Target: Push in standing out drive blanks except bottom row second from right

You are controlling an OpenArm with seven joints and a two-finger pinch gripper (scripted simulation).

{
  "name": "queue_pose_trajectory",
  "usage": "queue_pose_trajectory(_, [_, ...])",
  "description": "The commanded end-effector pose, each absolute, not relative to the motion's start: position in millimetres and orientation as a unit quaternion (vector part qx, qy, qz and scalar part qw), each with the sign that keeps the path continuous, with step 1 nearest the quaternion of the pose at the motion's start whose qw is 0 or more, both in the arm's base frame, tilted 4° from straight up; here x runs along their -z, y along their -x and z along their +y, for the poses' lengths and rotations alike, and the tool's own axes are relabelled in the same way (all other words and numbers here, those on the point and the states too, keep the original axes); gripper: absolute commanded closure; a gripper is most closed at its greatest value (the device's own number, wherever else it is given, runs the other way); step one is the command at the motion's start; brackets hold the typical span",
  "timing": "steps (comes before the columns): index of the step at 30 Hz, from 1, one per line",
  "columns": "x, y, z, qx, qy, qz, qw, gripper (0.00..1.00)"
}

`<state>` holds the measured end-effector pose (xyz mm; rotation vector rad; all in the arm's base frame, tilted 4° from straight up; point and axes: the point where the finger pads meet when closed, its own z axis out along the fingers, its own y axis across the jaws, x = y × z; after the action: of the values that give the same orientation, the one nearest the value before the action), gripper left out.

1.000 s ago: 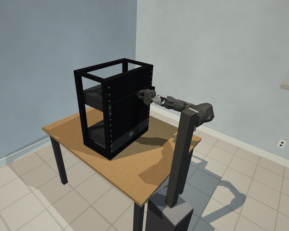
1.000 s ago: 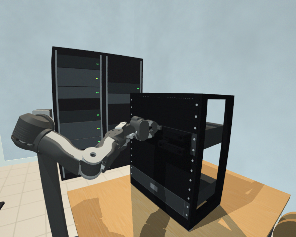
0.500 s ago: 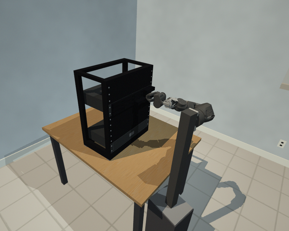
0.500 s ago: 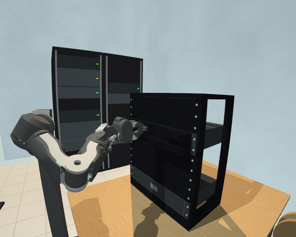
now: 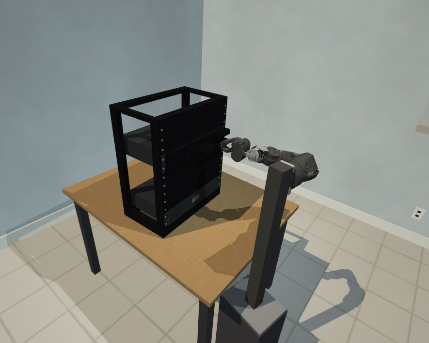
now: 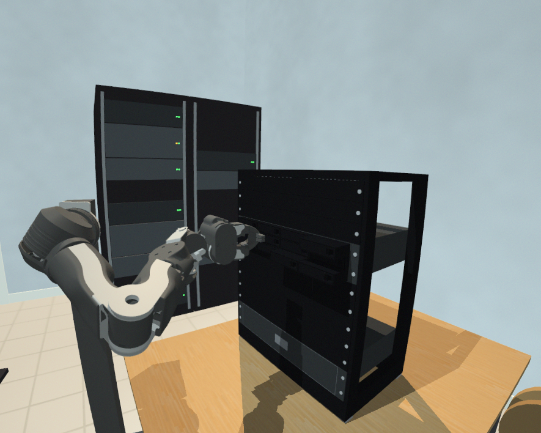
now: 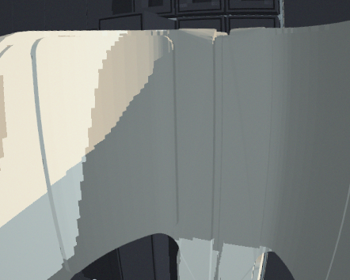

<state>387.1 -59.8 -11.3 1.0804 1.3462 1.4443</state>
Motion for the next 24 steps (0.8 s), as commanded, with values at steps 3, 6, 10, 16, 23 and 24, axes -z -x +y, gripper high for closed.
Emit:
queue_pose_trajectory(3, [15, -390, -69, -0.582, -0.432, 0.537, 0.431, 1.0])
queue_pose_trajectory(6, [25, -394, -83, -0.582, -0.432, 0.537, 0.431, 1.0])
queue_pose_trajectory(10, [33, -397, -95, -0.582, -0.432, 0.537, 0.431, 1.0])
queue_pose_trajectory(16, [64, -409, -141, -0.582, -0.432, 0.537, 0.431, 1.0])
queue_pose_trajectory(23, [86, -418, -173, -0.582, -0.432, 0.537, 0.431, 1.0])
queue_pose_trajectory(24, [86, -418, -173, -0.582, -0.432, 0.537, 0.431, 1.0])
